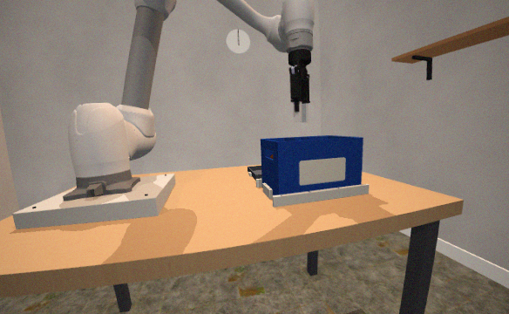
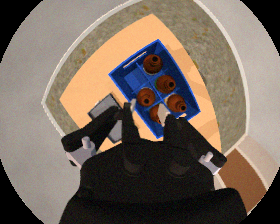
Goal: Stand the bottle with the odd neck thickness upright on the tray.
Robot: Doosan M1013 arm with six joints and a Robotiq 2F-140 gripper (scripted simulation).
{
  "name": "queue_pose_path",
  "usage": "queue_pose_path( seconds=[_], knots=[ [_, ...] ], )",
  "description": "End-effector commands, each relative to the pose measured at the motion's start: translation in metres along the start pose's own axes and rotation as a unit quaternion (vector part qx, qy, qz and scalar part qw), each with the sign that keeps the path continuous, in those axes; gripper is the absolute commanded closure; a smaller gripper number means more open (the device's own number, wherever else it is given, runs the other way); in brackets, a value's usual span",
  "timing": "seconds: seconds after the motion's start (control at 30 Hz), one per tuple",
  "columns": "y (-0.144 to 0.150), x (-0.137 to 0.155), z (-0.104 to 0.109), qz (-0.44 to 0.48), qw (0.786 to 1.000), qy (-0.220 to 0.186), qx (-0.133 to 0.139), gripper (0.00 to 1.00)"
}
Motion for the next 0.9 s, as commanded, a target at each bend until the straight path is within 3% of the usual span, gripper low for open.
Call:
queue_pose_path(
  seconds=[0.0, 0.87],
  knots=[
    [0.0000, 0.0000, 0.0001, 0.000, 1.000, 0.000, 0.000, 0.62],
    [0.0000, 0.0000, -0.0037, 0.000, 1.000, 0.000, 0.000, 0.62]
  ],
)
Point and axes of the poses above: the point where the finger pads meet when closed, its own z axis back along the fingers, its own y axis across the jaws, x = y × z, the point moved 9 cm from there along z, back along the fingers
